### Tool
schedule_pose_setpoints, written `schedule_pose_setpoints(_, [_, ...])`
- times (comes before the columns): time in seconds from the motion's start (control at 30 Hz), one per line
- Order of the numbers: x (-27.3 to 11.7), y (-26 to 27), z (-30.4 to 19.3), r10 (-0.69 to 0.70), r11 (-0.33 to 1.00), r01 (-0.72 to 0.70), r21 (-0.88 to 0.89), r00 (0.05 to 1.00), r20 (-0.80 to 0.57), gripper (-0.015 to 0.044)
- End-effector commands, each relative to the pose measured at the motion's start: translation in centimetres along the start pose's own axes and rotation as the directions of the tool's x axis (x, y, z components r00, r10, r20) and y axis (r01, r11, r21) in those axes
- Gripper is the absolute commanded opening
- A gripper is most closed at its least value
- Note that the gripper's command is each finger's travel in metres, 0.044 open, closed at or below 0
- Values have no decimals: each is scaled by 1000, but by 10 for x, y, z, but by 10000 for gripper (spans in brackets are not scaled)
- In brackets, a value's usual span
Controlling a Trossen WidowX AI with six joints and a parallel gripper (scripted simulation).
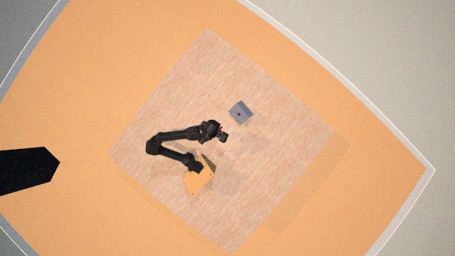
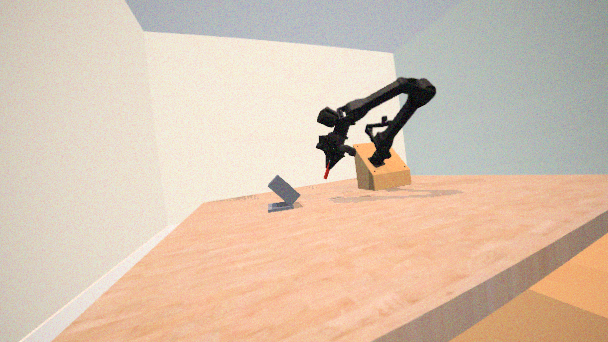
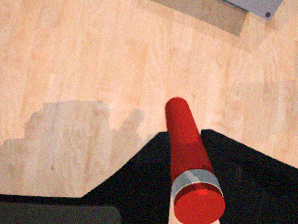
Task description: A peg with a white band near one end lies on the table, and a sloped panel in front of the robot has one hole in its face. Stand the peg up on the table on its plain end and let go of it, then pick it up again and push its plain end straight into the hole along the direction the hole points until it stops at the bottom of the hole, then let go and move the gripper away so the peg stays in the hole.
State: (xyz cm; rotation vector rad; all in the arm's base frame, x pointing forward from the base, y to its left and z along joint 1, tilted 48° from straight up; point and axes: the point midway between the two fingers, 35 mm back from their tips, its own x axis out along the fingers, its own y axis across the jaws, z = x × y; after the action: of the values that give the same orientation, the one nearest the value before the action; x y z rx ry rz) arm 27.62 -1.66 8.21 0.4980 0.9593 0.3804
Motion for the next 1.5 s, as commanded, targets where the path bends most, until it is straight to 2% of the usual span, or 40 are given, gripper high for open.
schedule_pose_setpoints(0.0, [1,-4,2,-11,1000,11,-20,1000,18,0])
schedule_pose_setpoints(1.47, [-2,-32,40,-92,961,157,-227,958,271,0])
